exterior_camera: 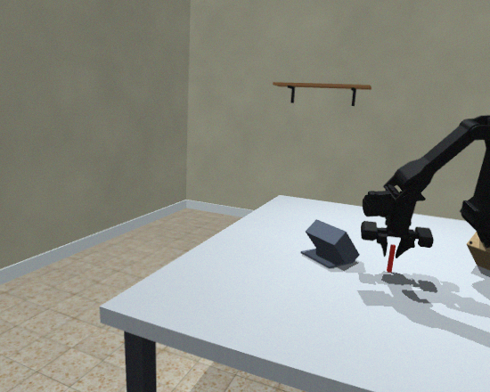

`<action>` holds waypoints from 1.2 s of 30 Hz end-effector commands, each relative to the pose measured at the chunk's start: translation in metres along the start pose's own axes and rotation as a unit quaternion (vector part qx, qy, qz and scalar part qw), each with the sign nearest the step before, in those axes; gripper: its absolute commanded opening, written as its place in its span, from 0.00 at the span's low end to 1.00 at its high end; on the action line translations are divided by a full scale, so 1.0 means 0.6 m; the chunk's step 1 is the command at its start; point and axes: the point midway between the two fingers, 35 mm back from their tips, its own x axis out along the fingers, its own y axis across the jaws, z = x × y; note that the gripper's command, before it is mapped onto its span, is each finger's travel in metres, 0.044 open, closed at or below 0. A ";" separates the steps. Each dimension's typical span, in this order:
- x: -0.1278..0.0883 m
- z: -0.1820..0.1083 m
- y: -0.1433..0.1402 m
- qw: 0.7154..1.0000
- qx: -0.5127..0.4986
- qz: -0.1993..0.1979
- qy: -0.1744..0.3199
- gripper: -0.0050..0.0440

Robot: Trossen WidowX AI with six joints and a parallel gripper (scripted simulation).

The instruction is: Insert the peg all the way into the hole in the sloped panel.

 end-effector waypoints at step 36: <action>-0.126 0.056 0.000 1.000 -0.002 0.006 0.002 0.10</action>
